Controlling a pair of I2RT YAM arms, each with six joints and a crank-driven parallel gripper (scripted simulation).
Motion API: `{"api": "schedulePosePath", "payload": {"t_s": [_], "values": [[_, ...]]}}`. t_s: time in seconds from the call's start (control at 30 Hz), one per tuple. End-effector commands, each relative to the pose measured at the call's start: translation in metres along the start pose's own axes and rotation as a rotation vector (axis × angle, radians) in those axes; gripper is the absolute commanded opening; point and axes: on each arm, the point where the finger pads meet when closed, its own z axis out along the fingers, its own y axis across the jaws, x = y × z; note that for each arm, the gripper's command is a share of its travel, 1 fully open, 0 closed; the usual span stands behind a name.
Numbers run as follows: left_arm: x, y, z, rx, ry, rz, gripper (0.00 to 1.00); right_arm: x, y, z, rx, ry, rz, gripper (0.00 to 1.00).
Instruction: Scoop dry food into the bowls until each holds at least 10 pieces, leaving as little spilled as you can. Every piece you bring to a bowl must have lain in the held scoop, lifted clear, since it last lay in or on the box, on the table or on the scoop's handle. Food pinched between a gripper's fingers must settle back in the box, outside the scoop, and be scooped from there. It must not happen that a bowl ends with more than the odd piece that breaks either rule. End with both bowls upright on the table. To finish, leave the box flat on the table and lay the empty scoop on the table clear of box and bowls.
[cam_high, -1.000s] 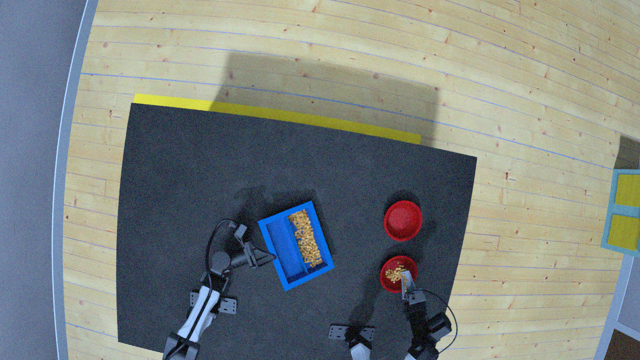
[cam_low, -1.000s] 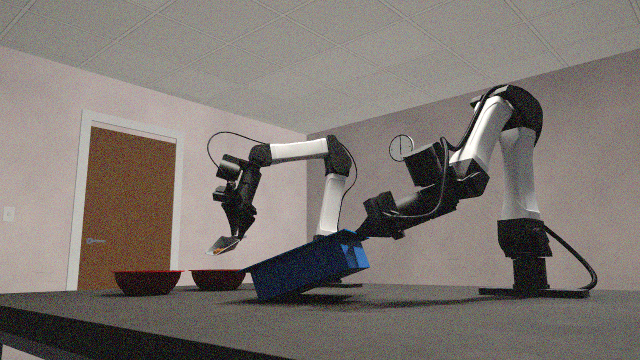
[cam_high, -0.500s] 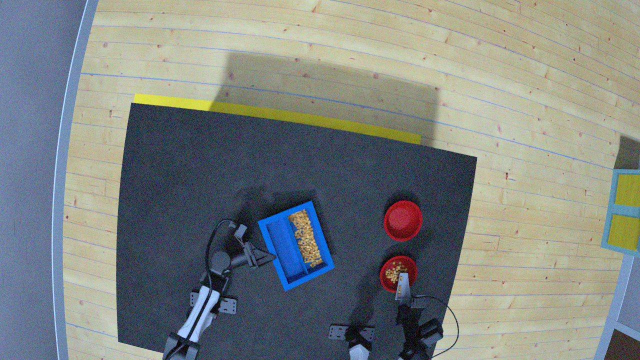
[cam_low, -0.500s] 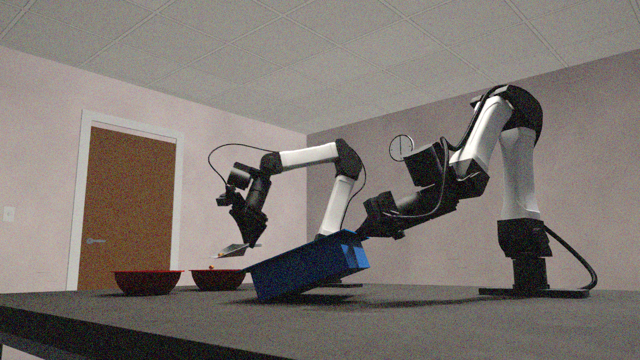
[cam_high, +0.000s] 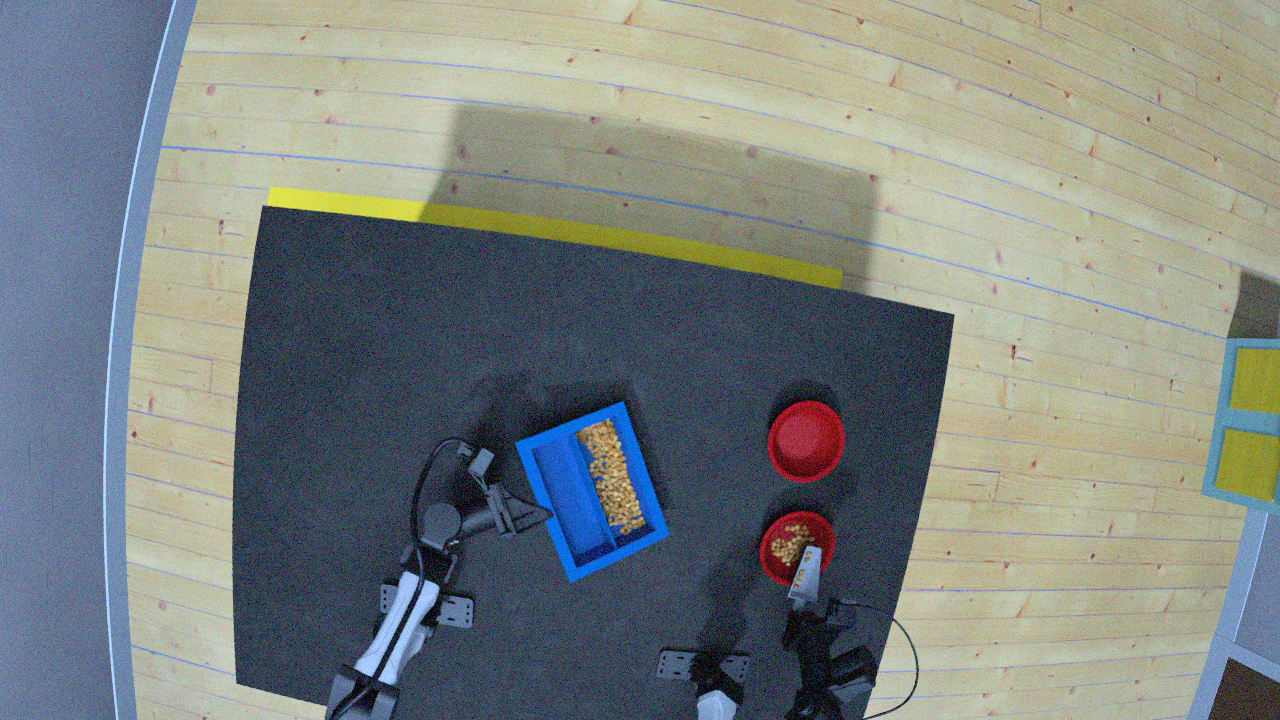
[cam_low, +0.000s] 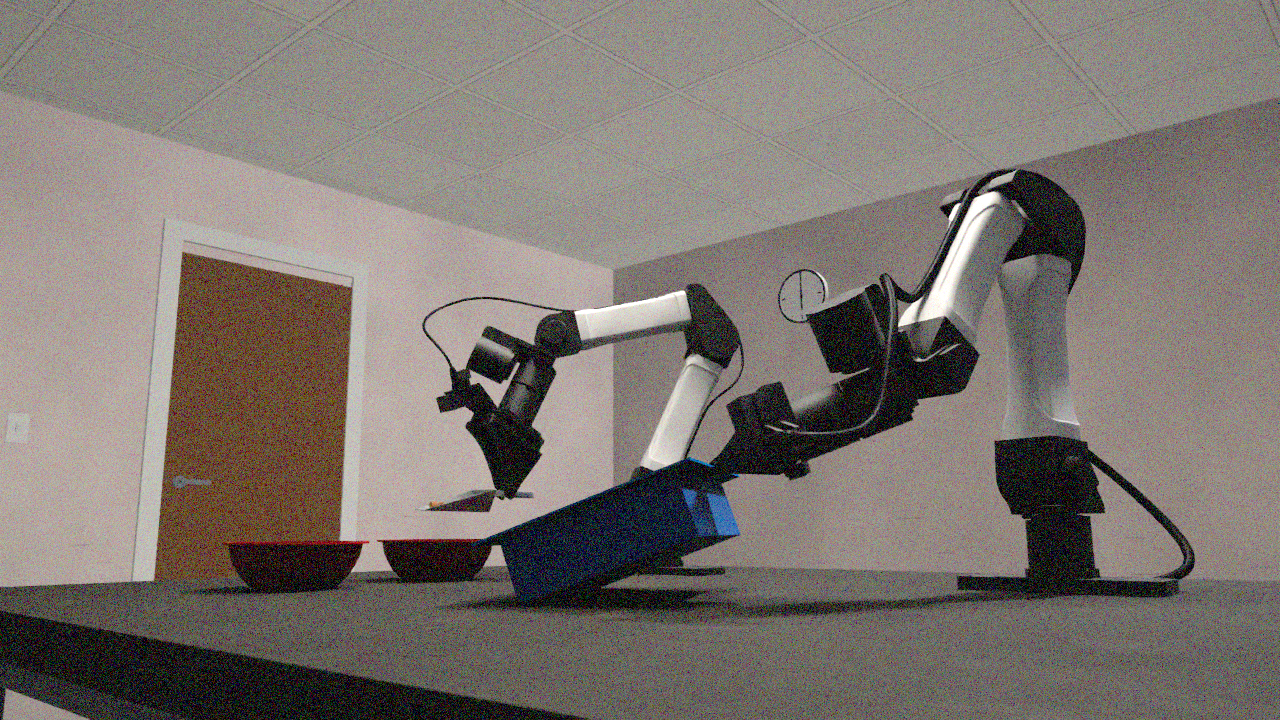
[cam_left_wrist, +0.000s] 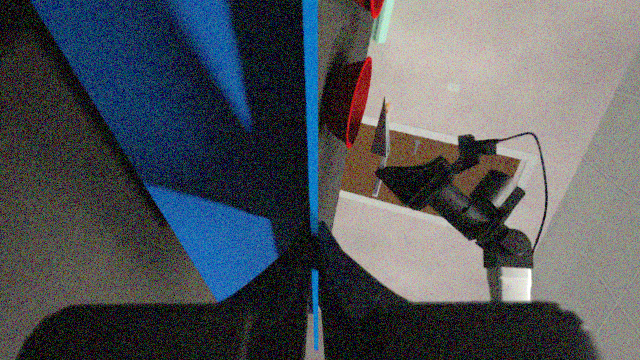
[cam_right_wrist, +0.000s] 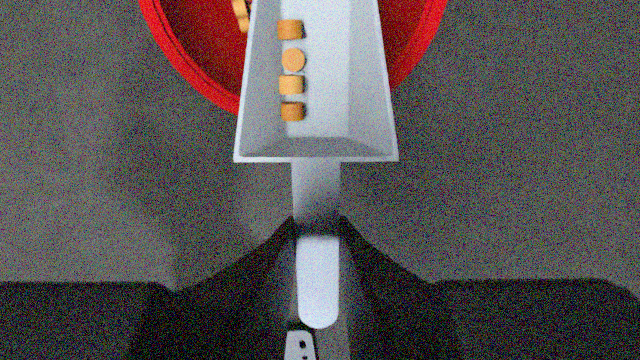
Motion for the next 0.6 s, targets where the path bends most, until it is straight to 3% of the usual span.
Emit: {"api": "schedulePosePath", "payload": {"t_s": [0.0,0.57], "values": [[-0.007,-0.036,-0.003,0.09,-0.015,0.102,0.0,-0.005,-0.002,0.001,-0.015,-0.059,0.013,0.0],[-0.007,-0.036,-0.003,0.09,-0.015,0.102,0.0,0.002,-0.008,0.014,-0.176,-0.217,0.095,0.0]]}}
